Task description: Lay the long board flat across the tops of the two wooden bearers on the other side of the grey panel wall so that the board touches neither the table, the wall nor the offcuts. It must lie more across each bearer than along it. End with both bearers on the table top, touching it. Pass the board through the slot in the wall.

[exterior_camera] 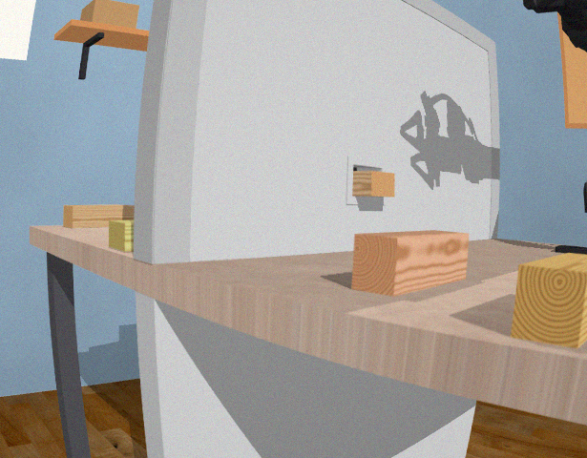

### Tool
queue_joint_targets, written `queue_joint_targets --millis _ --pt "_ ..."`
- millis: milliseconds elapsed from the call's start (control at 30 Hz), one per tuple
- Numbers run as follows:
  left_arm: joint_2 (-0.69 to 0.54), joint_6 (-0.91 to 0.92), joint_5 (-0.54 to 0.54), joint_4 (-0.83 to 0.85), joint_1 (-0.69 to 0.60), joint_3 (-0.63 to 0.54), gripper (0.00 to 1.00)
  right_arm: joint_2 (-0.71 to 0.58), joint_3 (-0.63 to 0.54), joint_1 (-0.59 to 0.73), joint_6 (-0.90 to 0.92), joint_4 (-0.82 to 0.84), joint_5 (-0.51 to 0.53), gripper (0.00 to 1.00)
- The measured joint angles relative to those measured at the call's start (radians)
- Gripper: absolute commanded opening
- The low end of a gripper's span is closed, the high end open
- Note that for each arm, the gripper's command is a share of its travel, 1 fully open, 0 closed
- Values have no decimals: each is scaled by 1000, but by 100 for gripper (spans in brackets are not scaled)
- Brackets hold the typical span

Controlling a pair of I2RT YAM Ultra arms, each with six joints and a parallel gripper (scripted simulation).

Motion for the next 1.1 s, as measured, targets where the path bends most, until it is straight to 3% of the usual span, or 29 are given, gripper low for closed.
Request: queue_joint_targets --millis 1100 --pt "0 0 0 0 0 0 75 34 61 -156 -225 -189 13 0"
